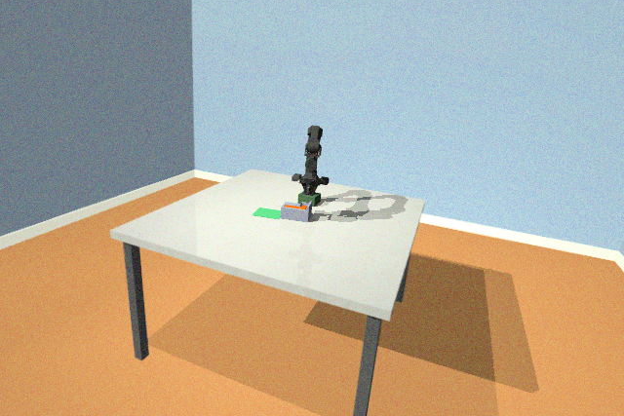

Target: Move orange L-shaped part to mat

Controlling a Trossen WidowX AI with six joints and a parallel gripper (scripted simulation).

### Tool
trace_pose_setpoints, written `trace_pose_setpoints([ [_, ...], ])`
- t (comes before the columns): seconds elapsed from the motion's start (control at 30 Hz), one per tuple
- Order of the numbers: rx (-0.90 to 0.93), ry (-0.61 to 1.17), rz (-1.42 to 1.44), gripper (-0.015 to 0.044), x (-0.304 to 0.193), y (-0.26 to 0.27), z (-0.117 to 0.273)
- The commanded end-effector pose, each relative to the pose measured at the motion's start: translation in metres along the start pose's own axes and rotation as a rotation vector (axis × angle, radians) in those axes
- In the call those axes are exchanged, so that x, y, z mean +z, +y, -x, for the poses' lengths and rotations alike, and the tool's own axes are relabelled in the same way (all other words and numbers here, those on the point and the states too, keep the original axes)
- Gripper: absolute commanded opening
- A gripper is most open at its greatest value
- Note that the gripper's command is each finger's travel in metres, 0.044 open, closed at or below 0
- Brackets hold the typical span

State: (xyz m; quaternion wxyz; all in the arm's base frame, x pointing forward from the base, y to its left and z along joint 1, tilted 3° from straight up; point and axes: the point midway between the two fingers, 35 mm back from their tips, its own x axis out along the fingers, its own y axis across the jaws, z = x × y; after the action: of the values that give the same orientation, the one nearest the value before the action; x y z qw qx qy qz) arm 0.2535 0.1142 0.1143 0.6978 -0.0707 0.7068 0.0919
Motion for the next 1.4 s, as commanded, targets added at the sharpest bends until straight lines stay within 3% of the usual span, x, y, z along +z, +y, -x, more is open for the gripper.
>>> trace_pose_setpoints([
  [0.0,-0.007,0.009,0.012,0.0180,-0.001,0.000,-0.025],
  [0.17,-0.007,0.010,0.012,0.0180,-0.004,-0.001,-0.068],
  [1.37,-0.007,0.010,0.012,0.0180,-0.004,-0.001,-0.104],
])
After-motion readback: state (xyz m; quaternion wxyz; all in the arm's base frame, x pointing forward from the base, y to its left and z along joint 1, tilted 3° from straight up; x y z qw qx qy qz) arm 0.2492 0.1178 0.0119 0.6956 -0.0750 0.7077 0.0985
